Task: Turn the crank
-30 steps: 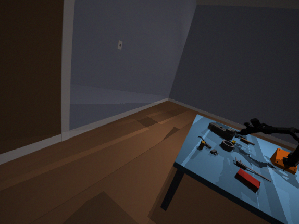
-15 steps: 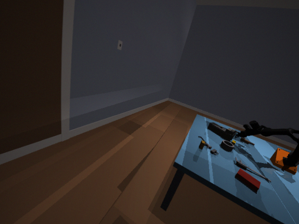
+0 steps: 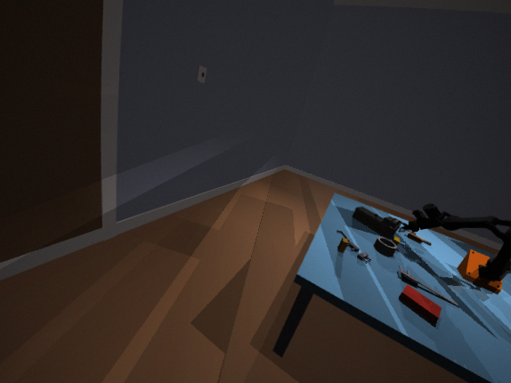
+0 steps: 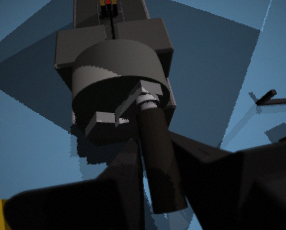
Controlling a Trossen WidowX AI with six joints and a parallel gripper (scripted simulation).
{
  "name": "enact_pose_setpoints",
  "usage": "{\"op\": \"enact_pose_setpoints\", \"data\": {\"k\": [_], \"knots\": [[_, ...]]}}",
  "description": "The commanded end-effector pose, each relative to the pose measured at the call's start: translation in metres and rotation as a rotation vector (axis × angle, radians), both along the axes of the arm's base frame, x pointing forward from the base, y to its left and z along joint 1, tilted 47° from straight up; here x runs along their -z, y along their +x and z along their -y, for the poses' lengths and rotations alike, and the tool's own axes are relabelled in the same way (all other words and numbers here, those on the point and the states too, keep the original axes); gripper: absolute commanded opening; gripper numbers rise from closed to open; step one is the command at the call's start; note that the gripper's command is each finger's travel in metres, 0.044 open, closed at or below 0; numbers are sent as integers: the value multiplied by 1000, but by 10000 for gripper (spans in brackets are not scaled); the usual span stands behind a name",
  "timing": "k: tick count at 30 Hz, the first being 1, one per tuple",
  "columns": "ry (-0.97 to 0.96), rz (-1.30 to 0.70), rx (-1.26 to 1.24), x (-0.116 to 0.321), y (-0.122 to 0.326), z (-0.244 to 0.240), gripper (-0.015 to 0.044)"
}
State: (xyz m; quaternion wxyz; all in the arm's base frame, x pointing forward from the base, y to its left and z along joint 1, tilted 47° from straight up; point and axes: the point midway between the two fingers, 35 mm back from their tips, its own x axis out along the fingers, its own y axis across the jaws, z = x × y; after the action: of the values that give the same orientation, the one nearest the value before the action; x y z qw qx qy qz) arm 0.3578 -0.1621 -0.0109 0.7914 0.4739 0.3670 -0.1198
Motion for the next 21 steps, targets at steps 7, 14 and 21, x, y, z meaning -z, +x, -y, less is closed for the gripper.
{"op": "enact_pose_setpoints", "data": {"k": [7, 14, 21], "knots": [[-2, -1, 5, 0, 0, 0, 0], [-2, -1, 5, 1, -1, 0, 0], [-2, -1, 5, 5, -2, 0, 0]]}}
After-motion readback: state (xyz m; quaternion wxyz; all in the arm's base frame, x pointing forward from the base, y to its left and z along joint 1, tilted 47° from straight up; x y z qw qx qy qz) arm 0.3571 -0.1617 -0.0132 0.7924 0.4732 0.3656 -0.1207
